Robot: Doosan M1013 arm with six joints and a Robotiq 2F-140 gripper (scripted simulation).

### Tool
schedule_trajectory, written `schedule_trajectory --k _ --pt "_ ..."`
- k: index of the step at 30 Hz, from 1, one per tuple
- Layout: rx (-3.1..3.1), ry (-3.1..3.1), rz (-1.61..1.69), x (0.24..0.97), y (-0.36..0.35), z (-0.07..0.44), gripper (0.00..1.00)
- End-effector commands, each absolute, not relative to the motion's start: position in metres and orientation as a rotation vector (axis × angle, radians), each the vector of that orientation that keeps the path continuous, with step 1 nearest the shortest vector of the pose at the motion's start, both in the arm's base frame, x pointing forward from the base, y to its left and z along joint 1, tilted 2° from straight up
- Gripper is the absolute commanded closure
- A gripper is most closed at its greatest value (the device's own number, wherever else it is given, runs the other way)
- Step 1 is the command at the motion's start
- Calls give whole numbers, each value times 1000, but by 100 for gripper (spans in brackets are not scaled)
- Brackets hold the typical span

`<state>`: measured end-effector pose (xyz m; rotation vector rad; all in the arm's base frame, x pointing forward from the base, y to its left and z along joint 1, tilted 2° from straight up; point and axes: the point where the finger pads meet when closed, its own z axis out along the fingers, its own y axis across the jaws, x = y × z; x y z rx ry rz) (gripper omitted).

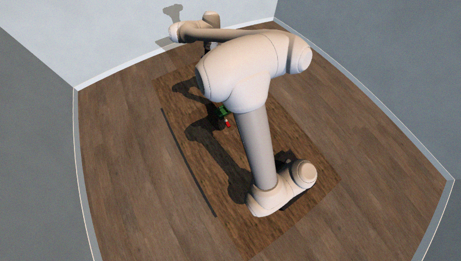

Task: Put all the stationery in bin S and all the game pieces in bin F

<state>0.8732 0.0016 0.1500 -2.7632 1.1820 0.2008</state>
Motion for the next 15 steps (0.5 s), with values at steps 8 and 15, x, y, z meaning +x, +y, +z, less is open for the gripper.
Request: schedule_trajectory --k 8,15 --pt "-2853 994 154 816 -12 154 95" --pt "-2903 879 131 783 -19 154 95"
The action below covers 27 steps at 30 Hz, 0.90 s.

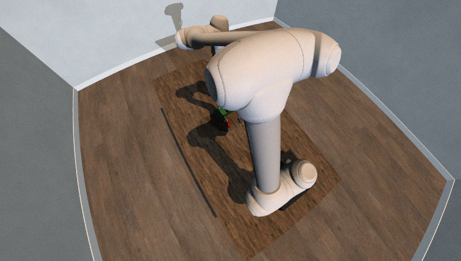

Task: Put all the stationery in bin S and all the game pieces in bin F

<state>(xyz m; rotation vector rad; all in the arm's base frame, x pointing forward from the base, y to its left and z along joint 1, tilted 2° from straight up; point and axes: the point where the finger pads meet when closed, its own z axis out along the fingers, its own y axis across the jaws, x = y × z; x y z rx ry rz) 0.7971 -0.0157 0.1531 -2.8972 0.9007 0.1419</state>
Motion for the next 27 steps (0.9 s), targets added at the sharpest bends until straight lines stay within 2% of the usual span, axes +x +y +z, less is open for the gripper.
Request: schedule_trajectory --k 1,27 --pt "-2931 809 119 775 -20 154 95" --pt "-3062 380 57 639 -38 142 95"
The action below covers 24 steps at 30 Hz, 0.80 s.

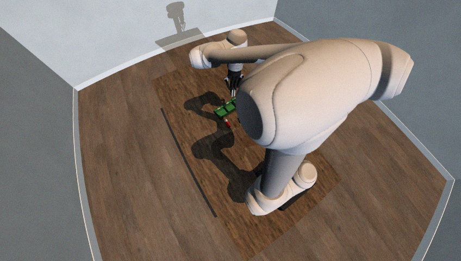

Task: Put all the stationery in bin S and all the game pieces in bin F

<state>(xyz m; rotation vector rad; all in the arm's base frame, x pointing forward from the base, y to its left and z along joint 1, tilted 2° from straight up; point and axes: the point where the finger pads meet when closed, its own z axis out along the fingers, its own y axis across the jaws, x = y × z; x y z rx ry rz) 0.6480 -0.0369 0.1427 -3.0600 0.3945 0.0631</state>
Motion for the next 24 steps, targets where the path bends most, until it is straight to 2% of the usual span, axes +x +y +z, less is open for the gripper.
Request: schedule_trajectory --k 1,12,24 --pt "-3078 305 49 630 -39 141 95" --pt "-3111 110 31 561 -43 129 95" --pt "-3111 110 31 561 -43 129 95"
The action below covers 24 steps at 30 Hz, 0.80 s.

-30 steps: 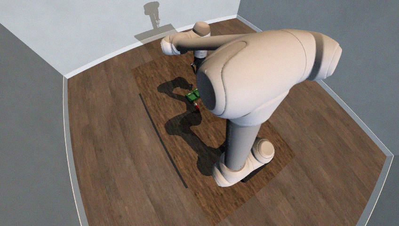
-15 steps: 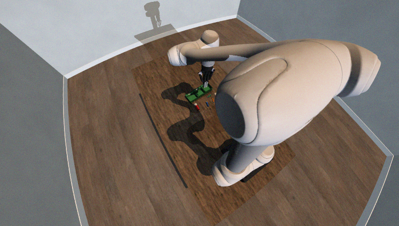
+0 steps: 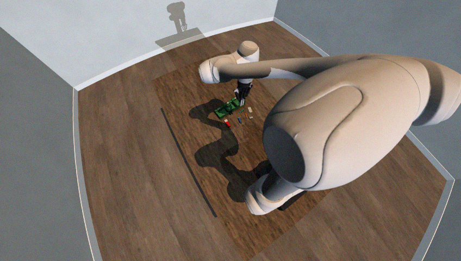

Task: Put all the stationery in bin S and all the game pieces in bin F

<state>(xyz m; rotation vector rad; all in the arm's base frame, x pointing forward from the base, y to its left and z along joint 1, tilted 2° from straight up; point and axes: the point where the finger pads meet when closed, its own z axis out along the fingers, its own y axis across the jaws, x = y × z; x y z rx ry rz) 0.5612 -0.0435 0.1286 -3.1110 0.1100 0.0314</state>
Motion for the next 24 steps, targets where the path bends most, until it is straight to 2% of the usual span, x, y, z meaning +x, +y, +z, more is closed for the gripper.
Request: schedule_trajectory --k 1,24 --pt "-3111 110 31 561 -43 129 95" --pt "-3108 172 32 670 -124 18 95"
